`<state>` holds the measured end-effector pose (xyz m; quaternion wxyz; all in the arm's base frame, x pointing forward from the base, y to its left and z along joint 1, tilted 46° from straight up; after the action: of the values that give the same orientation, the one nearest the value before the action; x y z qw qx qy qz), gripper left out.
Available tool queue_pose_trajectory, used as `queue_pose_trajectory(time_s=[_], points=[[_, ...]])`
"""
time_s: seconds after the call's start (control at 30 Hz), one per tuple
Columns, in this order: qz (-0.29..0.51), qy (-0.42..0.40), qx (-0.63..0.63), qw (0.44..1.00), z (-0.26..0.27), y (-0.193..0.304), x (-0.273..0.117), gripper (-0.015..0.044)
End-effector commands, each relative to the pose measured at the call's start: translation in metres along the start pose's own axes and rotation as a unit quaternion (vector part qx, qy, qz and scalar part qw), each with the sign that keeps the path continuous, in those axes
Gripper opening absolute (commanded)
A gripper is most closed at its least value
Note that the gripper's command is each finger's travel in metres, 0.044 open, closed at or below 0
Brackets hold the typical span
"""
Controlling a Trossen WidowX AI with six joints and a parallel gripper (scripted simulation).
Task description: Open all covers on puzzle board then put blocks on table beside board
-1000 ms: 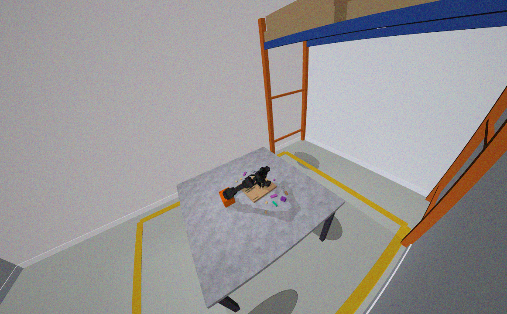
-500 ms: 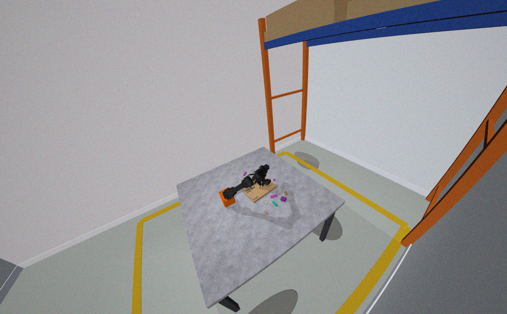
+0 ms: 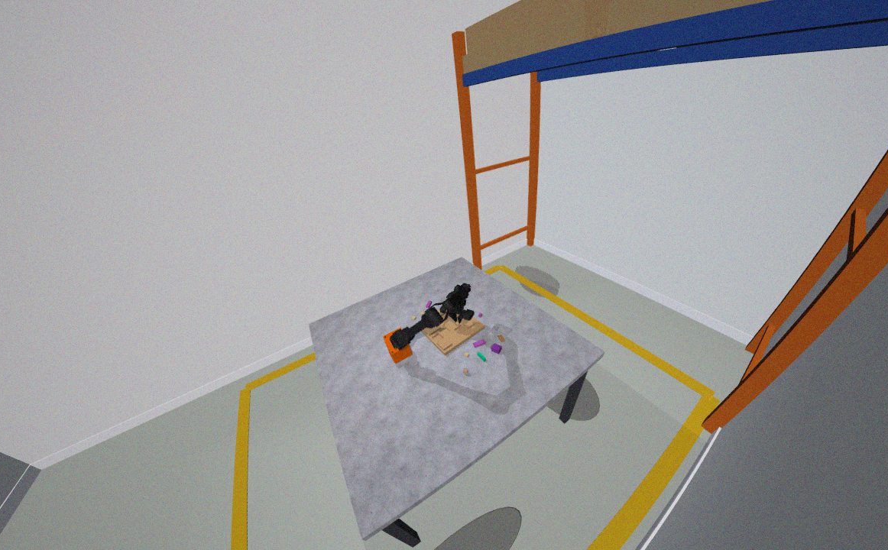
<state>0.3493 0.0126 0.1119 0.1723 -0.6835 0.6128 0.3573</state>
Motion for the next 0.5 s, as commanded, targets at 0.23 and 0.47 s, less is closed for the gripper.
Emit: queue_pose_trajectory(time_s=[0.23, 0.47], points=[[-0.001, -0.002, 0.004, 1.0, -0.001, 0.001, -0.028, 0.008], [-0.001, -0.005, 0.003, 1.0, -0.019, 0.014, -0.028, 0.008]])
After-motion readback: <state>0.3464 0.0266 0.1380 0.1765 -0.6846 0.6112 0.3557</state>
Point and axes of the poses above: the point midway between the two fingers, 35 mm back from their tips, its own x axis out along the fingers, its own z axis across the jaws, y = z × x, the point moved 9 cm from there along -x, back along the fingers, and after that the axes turned 10 degrees about x, right-handed, at the moved point
